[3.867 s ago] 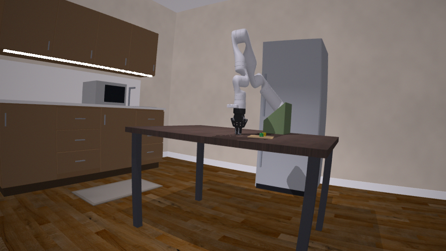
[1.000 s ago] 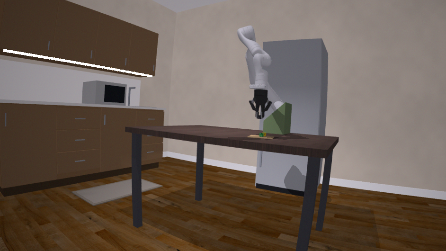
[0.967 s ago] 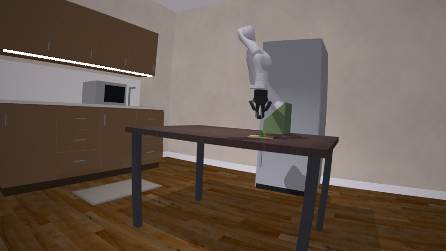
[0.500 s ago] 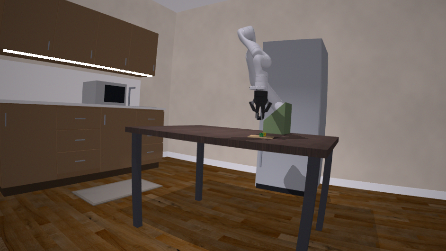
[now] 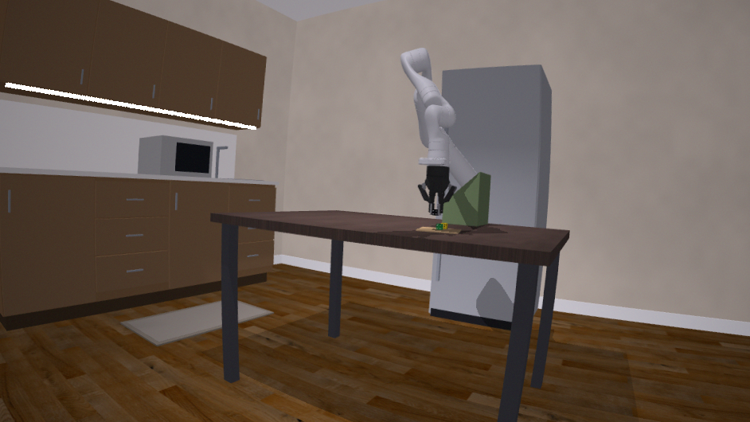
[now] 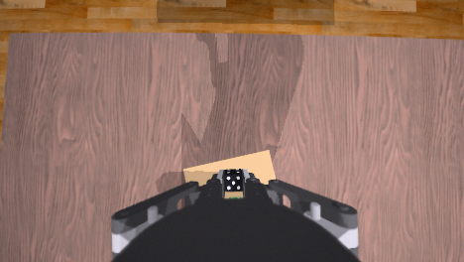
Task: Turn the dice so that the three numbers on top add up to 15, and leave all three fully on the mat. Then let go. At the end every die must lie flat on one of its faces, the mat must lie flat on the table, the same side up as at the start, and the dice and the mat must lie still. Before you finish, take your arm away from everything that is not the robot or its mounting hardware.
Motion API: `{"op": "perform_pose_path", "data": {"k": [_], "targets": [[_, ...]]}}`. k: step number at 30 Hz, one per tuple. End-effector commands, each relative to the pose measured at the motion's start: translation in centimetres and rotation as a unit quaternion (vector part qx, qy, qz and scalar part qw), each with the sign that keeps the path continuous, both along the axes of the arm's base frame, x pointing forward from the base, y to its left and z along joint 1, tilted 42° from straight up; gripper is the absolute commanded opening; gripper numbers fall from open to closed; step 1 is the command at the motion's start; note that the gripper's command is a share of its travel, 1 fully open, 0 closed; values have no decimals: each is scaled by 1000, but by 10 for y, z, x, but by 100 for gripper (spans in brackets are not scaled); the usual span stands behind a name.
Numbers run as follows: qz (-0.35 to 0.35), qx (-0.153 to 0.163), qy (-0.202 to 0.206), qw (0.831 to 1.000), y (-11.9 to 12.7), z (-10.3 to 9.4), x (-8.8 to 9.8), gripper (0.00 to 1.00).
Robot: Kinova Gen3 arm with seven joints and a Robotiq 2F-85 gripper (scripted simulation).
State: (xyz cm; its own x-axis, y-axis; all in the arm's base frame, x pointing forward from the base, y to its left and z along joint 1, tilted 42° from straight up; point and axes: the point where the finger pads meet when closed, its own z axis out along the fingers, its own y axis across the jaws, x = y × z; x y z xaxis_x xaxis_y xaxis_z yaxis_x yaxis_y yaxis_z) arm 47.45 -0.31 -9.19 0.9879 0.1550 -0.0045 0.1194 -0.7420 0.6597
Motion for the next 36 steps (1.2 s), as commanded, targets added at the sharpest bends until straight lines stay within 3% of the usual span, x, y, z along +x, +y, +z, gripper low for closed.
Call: {"op": "perform_pose_path", "data": {"k": [1, 12, 36], "targets": [[-4, -5, 6, 1000, -15, -14, -3, 15], [-4, -5, 6, 1000, -31, -33, -1, 15], [-4, -5, 6, 1000, -32, -33, -1, 15]]}}
